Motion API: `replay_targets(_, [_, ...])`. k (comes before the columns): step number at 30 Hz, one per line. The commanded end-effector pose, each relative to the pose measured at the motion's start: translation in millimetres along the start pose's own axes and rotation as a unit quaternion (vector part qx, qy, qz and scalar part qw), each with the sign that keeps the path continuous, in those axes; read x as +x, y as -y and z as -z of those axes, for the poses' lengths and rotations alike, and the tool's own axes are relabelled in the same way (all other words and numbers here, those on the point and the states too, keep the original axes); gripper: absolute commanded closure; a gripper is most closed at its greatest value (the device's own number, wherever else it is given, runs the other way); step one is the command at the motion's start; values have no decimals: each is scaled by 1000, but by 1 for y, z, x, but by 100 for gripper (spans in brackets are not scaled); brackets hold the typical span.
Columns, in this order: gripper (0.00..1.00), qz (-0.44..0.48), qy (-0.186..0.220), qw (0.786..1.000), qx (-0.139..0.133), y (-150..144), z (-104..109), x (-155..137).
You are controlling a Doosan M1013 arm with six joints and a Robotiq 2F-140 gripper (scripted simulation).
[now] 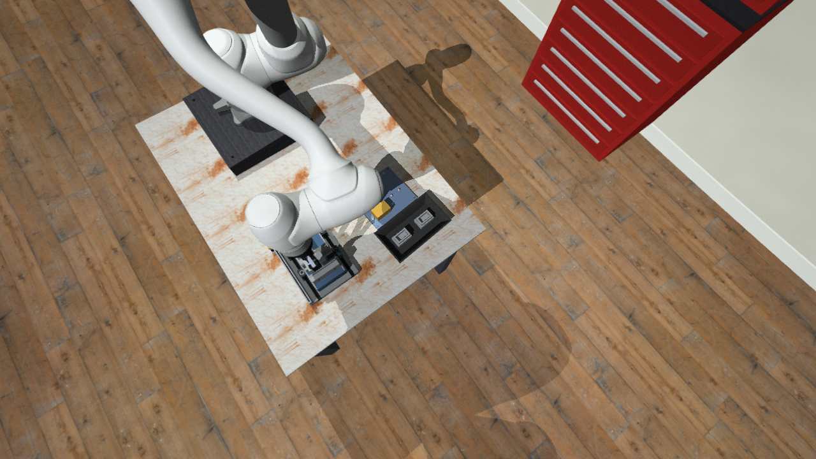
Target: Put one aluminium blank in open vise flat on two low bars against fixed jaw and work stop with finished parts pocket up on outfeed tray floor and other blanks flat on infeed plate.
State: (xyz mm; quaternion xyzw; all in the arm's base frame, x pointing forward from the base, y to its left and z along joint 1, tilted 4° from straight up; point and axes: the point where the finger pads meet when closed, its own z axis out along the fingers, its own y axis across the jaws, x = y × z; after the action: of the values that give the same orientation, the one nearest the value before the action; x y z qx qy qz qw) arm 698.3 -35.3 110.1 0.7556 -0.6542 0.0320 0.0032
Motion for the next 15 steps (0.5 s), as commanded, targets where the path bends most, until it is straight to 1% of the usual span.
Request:
replay_targets(1, [100, 0, 0, 1000, 0, 0, -1, 0])
replay_targets(15, [100, 0, 0, 1000, 0, 0, -5, 0])
